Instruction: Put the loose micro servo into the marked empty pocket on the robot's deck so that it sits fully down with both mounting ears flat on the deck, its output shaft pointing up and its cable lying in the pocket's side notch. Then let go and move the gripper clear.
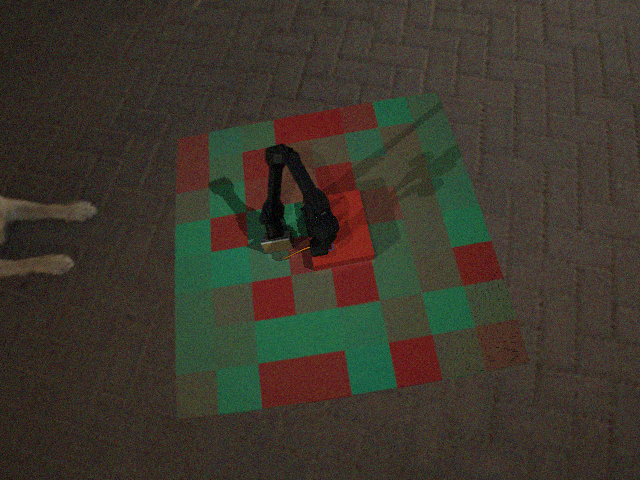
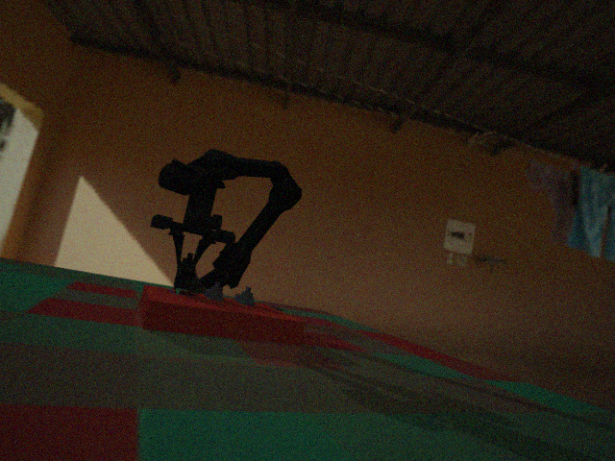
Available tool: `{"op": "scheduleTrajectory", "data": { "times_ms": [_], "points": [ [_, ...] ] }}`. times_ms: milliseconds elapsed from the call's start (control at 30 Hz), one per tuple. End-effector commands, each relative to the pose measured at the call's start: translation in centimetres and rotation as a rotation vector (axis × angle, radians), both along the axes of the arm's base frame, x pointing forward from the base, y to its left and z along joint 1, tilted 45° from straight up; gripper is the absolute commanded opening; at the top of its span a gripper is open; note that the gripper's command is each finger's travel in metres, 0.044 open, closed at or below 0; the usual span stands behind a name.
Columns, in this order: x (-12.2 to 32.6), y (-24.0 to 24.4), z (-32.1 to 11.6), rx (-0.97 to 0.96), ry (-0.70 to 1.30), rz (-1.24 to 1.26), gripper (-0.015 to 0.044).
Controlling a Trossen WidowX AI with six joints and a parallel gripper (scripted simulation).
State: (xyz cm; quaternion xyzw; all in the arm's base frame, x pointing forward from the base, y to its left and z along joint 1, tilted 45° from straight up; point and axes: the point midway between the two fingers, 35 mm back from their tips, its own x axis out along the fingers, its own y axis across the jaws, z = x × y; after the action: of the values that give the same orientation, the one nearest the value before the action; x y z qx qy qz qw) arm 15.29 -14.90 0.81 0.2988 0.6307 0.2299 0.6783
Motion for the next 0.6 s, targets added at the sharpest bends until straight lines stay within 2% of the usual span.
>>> {"op": "scheduleTrajectory", "data": {
  "times_ms": [0, 567],
  "points": [
    [0.07, 0.20, -0.22, 0.000, 0.000, -0.008, 0.0000],
    [0.14, 0.61, -0.66, 0.000, 0.000, -0.008, 0.0000]
  ]
}}
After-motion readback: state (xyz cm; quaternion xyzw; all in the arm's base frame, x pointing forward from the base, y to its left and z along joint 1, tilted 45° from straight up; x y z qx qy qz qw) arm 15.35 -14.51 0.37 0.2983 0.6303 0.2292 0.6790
